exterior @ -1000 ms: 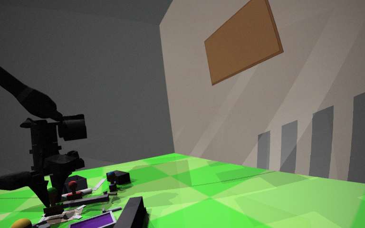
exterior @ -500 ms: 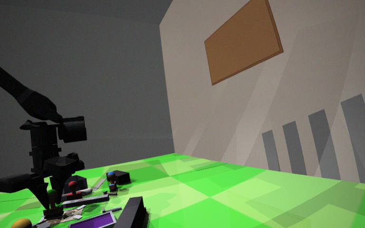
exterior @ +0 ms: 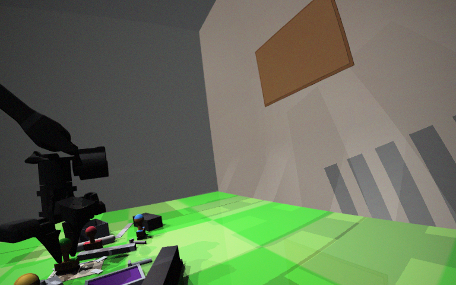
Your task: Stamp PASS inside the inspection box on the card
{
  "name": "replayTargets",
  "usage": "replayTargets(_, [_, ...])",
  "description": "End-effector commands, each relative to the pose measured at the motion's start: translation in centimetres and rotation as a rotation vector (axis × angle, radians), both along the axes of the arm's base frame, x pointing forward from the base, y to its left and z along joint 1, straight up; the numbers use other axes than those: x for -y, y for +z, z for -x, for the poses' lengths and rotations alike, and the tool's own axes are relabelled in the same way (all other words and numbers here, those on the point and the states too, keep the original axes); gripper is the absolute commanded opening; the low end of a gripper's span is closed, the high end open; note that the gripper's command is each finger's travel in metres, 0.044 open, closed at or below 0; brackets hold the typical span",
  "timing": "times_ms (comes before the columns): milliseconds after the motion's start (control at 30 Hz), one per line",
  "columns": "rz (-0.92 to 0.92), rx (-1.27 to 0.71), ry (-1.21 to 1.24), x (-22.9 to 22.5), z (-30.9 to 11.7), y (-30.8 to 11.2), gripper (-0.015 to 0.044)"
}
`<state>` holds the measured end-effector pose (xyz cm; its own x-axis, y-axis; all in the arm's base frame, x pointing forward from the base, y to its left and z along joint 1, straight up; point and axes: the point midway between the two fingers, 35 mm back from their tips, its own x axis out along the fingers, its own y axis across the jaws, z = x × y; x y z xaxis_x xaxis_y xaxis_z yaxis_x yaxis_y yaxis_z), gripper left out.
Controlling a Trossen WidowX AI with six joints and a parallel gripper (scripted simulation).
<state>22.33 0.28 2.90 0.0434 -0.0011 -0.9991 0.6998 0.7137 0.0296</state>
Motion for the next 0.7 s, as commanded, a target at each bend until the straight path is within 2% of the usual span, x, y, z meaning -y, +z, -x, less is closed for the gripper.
replayTargets(0, [0.003,-0.002,-0.005,0.05,0.00,-0.15,0.0000])
replayTargets(667, [0.003,-0.002,-0.005,0.05,-0.01,-0.34,0.0000])
